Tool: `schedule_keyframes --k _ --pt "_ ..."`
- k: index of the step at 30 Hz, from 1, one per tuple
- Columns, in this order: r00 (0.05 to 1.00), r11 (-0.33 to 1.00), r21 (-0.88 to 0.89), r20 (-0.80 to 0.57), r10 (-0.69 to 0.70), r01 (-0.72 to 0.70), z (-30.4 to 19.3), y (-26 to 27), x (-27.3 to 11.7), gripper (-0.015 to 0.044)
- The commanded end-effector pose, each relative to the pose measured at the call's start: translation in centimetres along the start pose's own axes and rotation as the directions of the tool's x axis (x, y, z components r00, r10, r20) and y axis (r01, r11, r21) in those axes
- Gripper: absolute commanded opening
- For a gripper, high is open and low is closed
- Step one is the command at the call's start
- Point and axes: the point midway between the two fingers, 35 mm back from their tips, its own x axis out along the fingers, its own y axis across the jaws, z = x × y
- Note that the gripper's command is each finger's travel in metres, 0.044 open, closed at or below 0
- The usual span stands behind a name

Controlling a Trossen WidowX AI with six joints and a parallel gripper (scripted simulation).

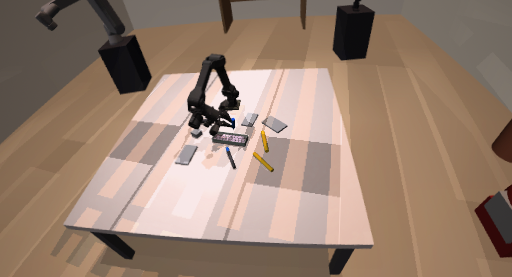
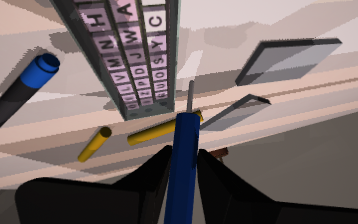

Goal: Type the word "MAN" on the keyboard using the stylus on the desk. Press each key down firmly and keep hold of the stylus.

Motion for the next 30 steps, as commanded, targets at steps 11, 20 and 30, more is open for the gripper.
schedule_keyframes --k 11,20,30 --pt "0.958 0.947 -0.251 -0.254 0.135 -0.2 -1.0 2.4 -3.7 0.0" --pt "0.958 0.947 -0.251 -0.254 0.135 -0.2 0.4 3.1 -2.3 0.0" --pt "0.958 0.947 -0.251 -0.254 0.134 -0.2 1.5 3.6 -1.3 0.0079"
